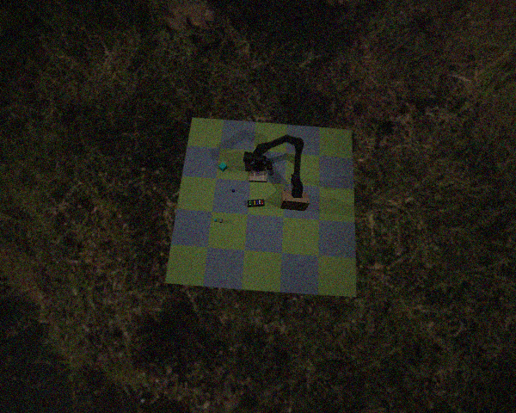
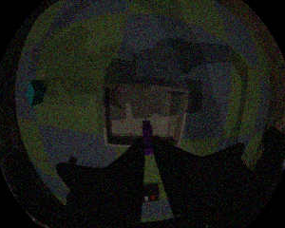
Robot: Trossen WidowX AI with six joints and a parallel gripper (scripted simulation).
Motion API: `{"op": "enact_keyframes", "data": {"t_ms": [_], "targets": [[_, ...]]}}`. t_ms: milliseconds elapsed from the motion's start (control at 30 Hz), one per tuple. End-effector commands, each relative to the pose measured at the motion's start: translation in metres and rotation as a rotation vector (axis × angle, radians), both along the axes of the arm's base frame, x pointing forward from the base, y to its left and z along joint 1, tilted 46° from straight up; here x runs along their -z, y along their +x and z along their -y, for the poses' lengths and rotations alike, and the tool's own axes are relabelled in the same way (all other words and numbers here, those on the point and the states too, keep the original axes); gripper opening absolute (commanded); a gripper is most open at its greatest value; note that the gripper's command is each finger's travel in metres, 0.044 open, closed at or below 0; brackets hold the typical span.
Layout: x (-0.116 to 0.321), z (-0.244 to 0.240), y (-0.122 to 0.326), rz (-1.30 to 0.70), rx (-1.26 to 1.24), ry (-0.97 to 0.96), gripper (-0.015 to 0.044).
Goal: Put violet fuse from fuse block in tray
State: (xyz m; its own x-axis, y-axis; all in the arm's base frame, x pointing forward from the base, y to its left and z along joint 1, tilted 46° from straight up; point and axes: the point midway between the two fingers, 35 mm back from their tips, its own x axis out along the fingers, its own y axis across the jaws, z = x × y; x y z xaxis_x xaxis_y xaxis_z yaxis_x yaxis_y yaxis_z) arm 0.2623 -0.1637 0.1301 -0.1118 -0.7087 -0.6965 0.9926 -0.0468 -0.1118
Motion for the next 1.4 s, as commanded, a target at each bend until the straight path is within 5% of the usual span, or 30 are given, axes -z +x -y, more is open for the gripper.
{"op": "enact_keyframes", "data": {"t_ms": [0, 667, 1067, 1367], "targets": [[0.003, 0.005, -0.002, -0.004, -0.001, -0.005, 0.0], [0.023, 0.026, -0.006, -0.004, -0.001, -0.007, 0.0], [0.02, 0.024, -0.005, 0.001, 0.002, -0.008, 0.0315], [-0.004, -0.002, -0.001, -0.004, -0.001, -0.005, 0.033]]}}
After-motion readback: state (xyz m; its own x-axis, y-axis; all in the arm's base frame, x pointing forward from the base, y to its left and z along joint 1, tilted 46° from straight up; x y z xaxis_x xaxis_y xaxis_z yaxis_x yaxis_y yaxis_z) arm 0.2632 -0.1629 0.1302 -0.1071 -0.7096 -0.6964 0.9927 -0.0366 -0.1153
